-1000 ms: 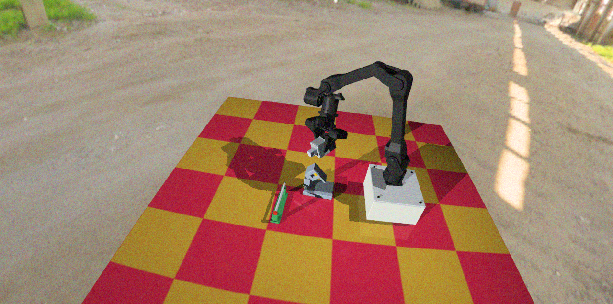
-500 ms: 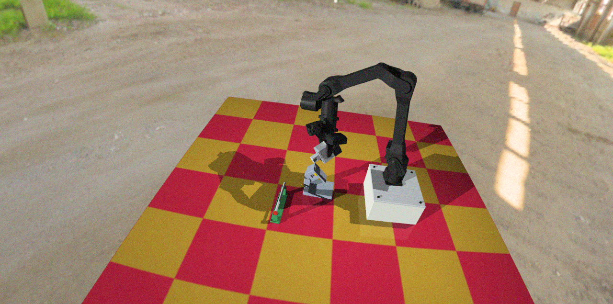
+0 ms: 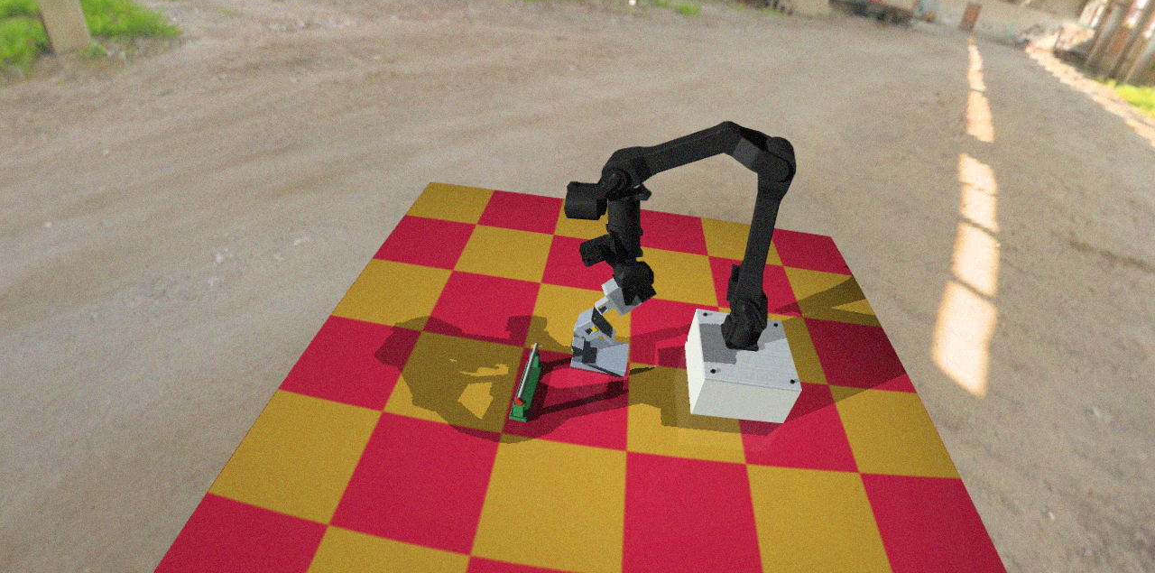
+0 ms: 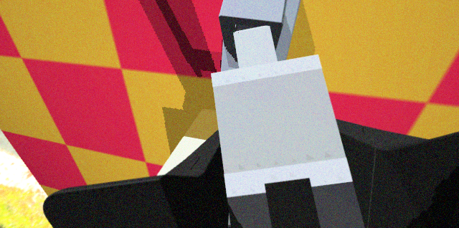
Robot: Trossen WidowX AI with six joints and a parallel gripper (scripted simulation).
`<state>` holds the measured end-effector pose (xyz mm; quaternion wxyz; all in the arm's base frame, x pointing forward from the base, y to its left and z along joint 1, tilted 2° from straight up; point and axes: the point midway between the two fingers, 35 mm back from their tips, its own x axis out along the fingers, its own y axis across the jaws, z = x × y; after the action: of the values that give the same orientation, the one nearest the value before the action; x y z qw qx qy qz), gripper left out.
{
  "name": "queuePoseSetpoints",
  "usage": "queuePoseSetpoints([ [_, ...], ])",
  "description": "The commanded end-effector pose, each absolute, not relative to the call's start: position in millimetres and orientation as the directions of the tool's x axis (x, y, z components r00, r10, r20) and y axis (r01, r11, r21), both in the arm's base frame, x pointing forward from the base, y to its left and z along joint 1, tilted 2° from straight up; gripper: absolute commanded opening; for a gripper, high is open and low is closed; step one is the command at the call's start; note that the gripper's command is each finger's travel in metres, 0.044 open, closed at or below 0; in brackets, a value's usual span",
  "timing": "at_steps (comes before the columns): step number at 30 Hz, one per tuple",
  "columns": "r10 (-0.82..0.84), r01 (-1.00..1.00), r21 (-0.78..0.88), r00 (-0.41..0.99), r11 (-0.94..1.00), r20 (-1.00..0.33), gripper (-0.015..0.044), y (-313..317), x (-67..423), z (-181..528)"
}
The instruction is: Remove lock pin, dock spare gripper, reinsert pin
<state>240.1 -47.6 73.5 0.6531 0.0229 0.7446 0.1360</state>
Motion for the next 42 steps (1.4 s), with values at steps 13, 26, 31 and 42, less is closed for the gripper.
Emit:
queuePoseSetpoints([
  [13, 0.086, 0.077, 0.07, -0.228, 0.995, -0.97, 0.0, -23, 218, 82],
  [26, 0.048, 0.139, 0.016, -0.235, 0.99, -0.971, 0.0, -17, 217, 77],
  [31, 0.049, 0.142, 0.017, -0.23, 0.99, -0.972, 0.0, -17, 222, 72],
  [42, 0.049, 0.142, 0.017, -0.227, 0.99, -0.973, 0.0, -19, 234, 64],
])
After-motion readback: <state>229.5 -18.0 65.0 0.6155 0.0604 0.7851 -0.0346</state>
